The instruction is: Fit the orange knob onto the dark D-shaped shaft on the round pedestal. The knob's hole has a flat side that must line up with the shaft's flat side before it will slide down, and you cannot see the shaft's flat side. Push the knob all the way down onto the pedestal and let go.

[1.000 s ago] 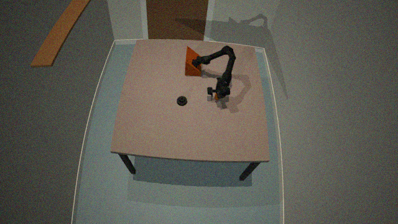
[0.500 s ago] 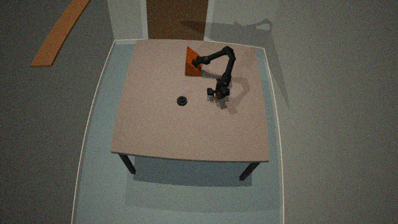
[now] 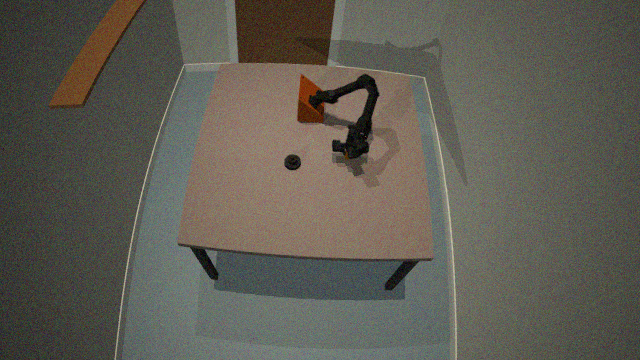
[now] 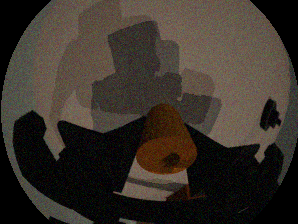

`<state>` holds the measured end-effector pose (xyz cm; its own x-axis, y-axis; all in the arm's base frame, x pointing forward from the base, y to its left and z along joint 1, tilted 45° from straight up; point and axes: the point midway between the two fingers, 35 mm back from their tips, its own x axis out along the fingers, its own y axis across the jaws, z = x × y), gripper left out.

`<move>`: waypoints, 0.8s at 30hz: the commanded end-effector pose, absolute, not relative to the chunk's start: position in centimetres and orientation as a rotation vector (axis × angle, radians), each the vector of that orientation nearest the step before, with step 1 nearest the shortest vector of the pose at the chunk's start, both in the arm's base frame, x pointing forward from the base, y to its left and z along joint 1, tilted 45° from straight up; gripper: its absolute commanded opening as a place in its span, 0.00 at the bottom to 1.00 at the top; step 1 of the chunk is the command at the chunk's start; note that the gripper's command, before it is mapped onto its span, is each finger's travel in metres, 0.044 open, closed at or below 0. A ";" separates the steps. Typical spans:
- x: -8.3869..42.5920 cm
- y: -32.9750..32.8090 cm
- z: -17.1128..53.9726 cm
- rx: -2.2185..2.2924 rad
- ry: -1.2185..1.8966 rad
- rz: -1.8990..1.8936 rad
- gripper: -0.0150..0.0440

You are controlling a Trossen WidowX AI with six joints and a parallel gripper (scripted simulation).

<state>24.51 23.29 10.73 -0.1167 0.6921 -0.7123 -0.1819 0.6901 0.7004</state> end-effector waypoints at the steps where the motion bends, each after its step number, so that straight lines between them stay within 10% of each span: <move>1: 25.4 21.5 12.3 0.440 1.496 0.782 0.25; 24: 25.3 13.5 19.2 0.447 1.498 0.785 0.25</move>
